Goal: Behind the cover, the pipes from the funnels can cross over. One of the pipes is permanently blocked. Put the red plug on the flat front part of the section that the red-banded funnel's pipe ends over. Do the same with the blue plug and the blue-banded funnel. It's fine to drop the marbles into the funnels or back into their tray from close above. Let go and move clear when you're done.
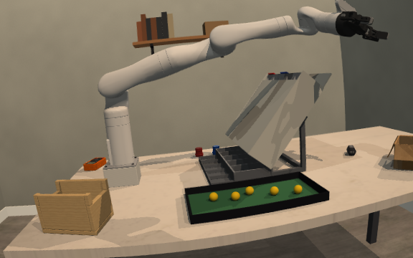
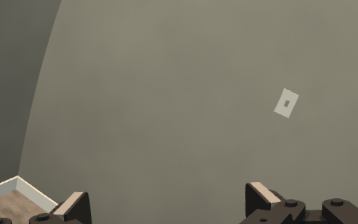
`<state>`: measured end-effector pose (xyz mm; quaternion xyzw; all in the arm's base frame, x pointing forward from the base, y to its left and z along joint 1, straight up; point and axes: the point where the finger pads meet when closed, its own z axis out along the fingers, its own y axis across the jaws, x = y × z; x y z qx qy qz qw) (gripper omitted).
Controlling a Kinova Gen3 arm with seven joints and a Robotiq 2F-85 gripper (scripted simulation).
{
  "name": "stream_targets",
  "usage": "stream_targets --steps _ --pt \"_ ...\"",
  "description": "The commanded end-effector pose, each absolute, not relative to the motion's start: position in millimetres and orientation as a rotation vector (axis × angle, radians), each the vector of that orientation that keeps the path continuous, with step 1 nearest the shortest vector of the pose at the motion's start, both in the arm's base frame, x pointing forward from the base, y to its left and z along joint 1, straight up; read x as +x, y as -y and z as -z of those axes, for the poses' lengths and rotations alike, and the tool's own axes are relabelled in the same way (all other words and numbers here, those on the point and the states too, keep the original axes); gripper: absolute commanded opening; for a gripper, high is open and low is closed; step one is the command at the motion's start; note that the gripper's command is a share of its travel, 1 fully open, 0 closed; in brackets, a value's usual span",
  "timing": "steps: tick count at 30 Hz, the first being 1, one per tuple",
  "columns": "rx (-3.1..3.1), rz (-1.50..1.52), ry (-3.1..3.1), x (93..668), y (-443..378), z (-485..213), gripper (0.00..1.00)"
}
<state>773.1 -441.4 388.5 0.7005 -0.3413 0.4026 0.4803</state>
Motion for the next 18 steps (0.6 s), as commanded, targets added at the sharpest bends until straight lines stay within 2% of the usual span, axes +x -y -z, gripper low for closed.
stream_targets --steps 1,4,9,10,18 --pt "1.728 -1.175 0.697 738 383 -400 1.0" --pt "1.726 -1.162 0.707 719 357 -402 1.0" --pt "1.719 -1.093 0.757 719 357 -402 1.0" --pt "1.674 -0.82 0.94 673 321 -388 1.0" --pt "1.674 -0.82 0.94 628 272 -388 1.0"
